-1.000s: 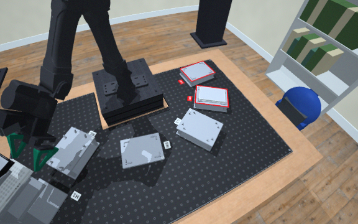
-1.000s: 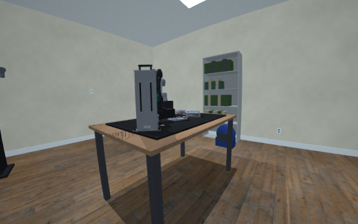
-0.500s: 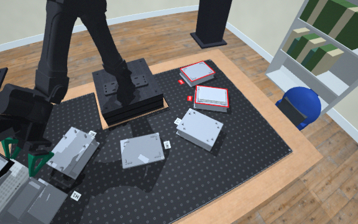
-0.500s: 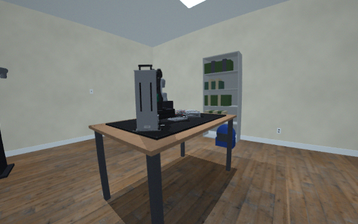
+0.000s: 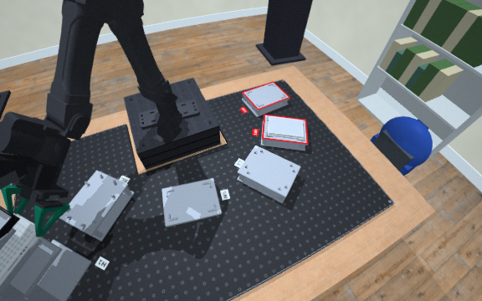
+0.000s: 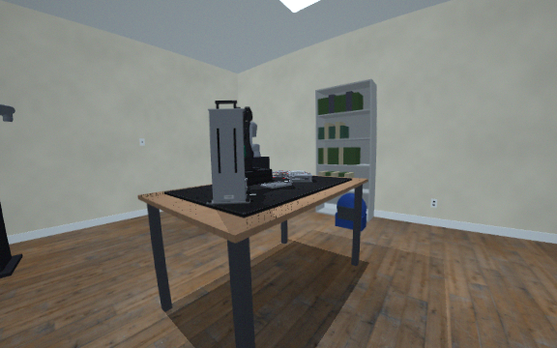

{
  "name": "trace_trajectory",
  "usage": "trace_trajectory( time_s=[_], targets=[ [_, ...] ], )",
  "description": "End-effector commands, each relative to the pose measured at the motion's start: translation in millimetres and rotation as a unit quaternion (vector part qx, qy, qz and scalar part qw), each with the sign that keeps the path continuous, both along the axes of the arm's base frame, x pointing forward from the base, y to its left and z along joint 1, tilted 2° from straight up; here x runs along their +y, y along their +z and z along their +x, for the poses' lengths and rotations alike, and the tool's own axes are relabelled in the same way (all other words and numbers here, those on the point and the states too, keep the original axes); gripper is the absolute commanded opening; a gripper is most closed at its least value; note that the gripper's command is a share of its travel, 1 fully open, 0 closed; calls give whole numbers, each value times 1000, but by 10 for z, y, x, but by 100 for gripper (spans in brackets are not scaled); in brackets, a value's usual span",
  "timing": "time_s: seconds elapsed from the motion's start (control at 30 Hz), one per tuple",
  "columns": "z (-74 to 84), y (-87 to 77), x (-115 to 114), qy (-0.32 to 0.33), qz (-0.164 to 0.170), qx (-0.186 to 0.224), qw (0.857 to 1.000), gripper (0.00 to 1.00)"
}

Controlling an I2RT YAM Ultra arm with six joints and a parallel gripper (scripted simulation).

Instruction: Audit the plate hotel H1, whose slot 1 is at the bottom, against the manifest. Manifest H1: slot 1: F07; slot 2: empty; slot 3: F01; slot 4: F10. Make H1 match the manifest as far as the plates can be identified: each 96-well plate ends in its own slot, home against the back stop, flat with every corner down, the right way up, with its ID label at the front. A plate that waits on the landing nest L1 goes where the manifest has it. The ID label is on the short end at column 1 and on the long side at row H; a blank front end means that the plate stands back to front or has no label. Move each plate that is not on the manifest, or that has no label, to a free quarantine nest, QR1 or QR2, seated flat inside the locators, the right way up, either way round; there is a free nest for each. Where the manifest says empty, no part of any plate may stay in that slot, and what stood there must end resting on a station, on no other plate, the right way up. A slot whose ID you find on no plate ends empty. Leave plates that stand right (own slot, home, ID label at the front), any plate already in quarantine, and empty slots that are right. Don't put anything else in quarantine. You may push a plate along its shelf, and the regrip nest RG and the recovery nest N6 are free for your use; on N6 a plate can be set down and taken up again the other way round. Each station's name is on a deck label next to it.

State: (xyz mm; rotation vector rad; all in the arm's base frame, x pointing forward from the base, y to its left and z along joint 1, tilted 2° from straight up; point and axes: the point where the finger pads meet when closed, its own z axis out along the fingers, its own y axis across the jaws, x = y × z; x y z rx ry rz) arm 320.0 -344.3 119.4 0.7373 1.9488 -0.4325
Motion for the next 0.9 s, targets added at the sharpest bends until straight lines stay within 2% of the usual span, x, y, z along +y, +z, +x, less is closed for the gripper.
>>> trace_trajectory(
  time_s=[0.0,0.5,0.87],
  targets=[
    [15,69,-18,0,-6,-6,1000,86],
    [15,72,-18,0,-6,-6,1000,86],
    [-95,65,79,0,-6,-6,1000,86]
  ],
)
